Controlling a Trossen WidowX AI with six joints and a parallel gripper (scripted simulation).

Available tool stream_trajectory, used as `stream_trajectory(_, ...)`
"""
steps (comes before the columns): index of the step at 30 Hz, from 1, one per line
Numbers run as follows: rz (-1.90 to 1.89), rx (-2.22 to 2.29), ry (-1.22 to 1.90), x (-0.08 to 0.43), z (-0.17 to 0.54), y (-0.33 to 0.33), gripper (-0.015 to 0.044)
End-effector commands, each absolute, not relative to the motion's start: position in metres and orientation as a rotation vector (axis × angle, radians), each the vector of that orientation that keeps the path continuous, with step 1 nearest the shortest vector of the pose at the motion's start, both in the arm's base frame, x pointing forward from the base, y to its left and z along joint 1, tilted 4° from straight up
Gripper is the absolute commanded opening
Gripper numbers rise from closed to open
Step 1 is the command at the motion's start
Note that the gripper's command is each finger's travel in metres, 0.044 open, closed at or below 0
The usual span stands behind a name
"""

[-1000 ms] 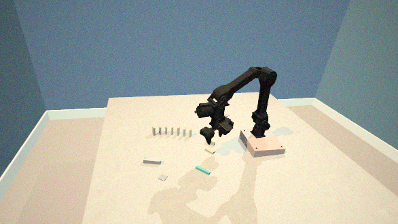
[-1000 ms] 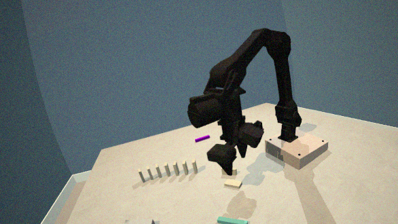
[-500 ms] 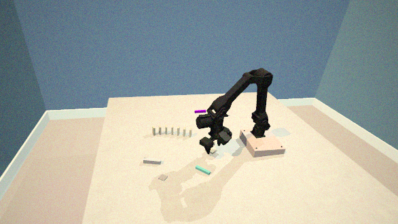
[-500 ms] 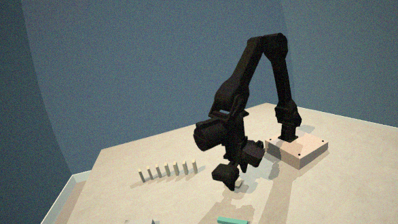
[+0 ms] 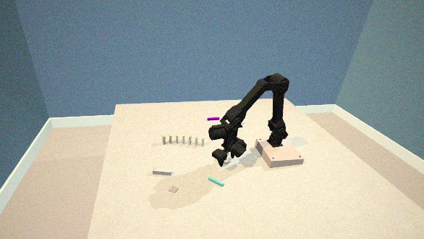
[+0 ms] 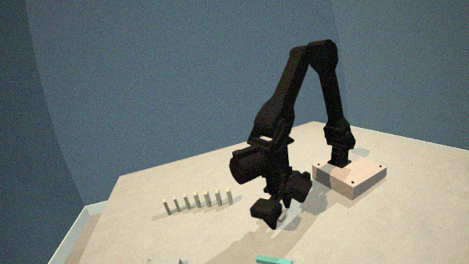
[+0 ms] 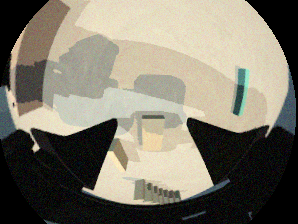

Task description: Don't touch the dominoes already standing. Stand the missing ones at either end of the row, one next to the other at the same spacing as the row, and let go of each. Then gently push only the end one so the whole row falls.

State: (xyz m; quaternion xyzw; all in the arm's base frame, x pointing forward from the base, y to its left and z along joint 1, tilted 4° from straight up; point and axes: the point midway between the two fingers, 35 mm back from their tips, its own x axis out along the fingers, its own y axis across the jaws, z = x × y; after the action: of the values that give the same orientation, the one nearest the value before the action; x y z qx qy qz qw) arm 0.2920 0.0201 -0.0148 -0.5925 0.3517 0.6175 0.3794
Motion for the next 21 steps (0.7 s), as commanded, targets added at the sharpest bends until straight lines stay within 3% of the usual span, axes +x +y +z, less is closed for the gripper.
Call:
stream_trajectory(1,1.582,-1.502,0.9,0.2911,-0.0179,0.0211,0.0414)
stream_trajectory(13,1.582,-1.502,0.9,0.2911,-0.0179,0.0211,0.0107)
stream_trajectory(21,1.582,-1.502,0.9,0.2911,-0.0179,0.0211,0.0107)
